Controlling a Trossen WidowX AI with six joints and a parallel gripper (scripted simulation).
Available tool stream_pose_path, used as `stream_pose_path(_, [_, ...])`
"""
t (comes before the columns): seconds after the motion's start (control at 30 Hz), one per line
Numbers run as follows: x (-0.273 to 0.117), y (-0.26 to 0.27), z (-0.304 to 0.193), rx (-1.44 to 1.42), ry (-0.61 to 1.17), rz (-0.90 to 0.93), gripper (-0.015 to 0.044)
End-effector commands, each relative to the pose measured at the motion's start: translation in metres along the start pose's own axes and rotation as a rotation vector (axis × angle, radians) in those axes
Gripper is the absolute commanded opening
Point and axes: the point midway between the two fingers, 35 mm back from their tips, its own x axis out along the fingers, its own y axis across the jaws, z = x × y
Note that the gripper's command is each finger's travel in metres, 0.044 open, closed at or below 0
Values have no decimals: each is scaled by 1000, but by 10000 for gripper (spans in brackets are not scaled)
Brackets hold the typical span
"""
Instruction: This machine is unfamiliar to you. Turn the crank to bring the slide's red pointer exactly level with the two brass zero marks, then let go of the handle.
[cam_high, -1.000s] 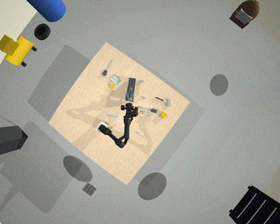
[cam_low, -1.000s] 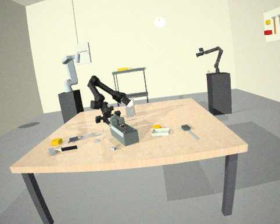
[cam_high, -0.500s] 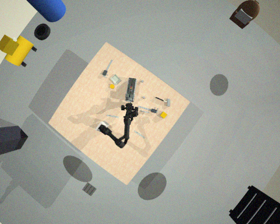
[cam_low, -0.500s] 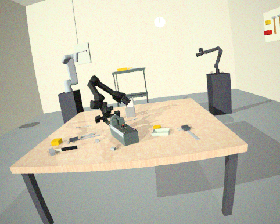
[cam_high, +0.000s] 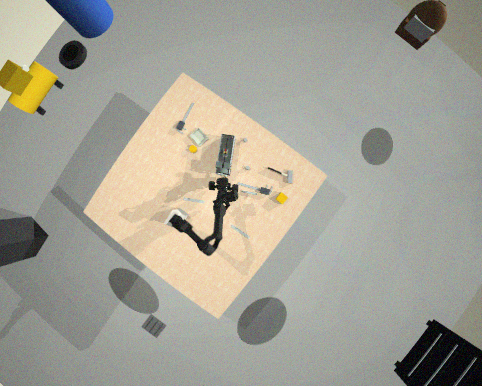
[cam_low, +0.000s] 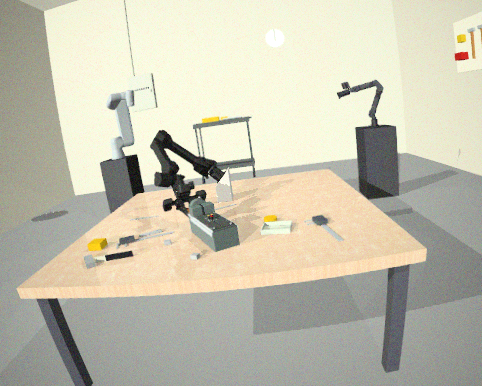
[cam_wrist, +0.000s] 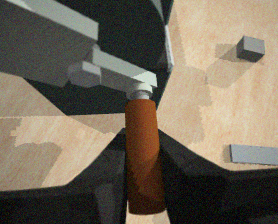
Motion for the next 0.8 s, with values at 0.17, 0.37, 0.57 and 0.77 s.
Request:
stream_pose_path(0.17, [-7,-6,7,2,-11,-16,0])
stream_pose_path(0.37, [-10,-7,9,2,-11,-16,0])
stream_pose_path(0.57, [-13,-7,12,2,-12,-16,0])
stream_pose_path(0.77, [-16,-6,15,3,-12,-16,0])
